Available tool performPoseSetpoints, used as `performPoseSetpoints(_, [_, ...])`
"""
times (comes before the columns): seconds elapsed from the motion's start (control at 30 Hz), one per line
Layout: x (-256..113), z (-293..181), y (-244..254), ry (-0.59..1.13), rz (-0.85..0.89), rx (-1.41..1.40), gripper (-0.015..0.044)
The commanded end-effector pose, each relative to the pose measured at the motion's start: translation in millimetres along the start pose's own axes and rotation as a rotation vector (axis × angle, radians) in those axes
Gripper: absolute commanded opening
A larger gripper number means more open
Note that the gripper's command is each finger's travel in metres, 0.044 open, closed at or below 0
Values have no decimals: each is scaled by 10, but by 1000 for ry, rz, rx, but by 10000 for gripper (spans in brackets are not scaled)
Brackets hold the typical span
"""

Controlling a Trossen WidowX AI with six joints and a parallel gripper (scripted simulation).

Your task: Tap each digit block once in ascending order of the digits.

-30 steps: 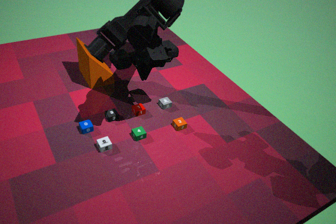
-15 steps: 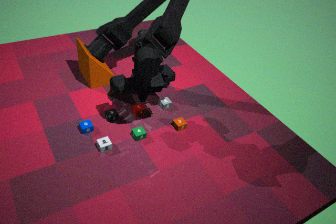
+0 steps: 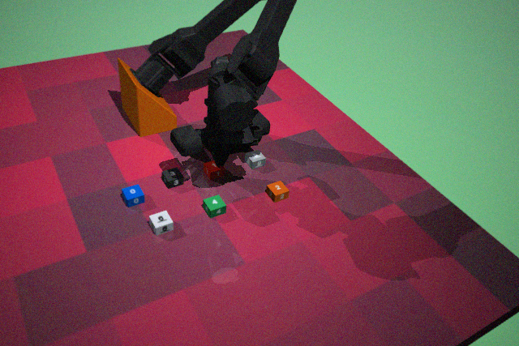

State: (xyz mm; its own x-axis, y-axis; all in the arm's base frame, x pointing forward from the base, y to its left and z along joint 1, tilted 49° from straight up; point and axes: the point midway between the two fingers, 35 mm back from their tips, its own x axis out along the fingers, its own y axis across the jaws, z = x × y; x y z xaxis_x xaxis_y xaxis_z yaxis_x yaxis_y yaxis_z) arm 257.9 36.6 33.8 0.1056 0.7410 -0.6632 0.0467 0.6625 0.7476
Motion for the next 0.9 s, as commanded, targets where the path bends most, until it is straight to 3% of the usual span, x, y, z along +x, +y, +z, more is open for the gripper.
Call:
performPoseSetpoints(0.0, [49, -4, 4, -1, 6, 5, 20])
performPoseSetpoints(0.4, [-276, 1, -4, -1, 4, 5, 20])
performPoseSetpoints(0.6, [-1031, 1, -14, 0, 1, 6, 20])
performPoseSetpoints(0.77, [-1062, 16, -5, 1, 1, 6, 20])
performPoseSetpoints(0.87, [-1101, 279, 113, -1, -5, 7, 20])
